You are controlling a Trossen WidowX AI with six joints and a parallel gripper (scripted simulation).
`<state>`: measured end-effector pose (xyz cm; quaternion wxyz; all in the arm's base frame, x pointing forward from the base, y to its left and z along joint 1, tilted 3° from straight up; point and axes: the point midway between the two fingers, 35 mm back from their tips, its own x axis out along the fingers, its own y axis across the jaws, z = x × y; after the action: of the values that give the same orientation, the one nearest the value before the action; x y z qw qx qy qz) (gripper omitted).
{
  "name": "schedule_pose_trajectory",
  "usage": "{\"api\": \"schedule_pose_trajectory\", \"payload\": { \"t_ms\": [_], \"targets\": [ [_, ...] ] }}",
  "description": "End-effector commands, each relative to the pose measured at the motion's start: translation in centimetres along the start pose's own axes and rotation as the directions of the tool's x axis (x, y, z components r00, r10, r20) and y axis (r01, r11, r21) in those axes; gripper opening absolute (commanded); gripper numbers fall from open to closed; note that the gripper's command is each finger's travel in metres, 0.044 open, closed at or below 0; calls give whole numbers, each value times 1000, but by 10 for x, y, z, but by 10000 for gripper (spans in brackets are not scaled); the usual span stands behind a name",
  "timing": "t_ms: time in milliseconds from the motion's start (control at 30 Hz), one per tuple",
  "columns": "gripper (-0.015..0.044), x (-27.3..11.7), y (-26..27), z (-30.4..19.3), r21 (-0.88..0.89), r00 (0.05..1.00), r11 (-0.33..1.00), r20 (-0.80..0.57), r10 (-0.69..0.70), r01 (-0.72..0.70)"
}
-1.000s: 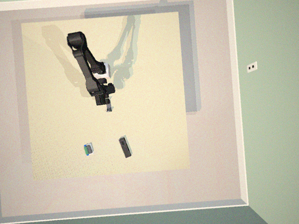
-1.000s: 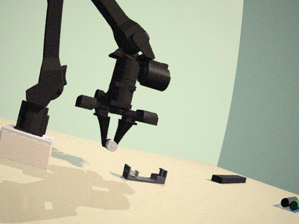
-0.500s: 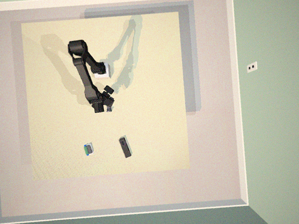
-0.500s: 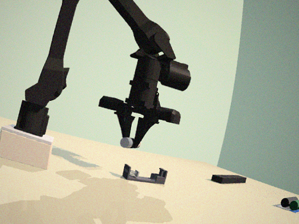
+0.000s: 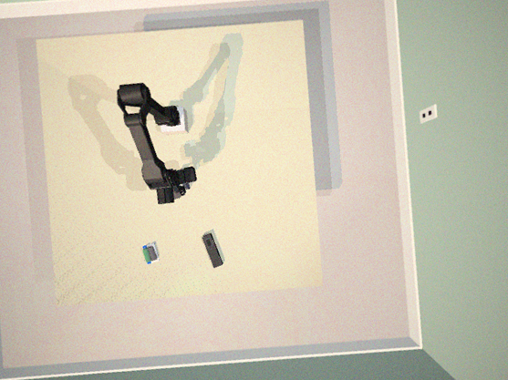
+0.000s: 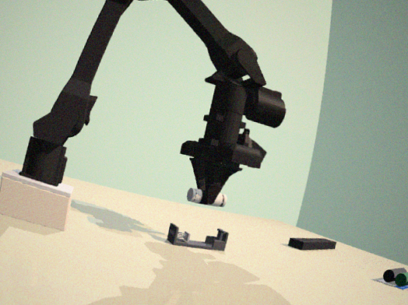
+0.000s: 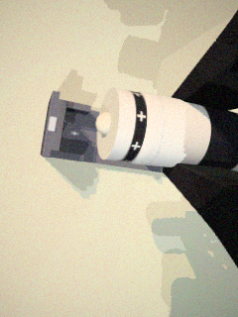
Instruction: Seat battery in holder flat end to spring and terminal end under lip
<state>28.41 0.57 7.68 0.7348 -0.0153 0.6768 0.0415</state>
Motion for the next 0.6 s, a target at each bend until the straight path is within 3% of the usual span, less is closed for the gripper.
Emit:
{"api": "schedule_pose_trajectory", "payload": {
  "t_ms": [0,567],
  "targets": [
    [78,-1,-1,3,60,1000,998,-1,-1,1],
    [78,28,-2,8,52,986,999,165,-9,1]
  ]
}}
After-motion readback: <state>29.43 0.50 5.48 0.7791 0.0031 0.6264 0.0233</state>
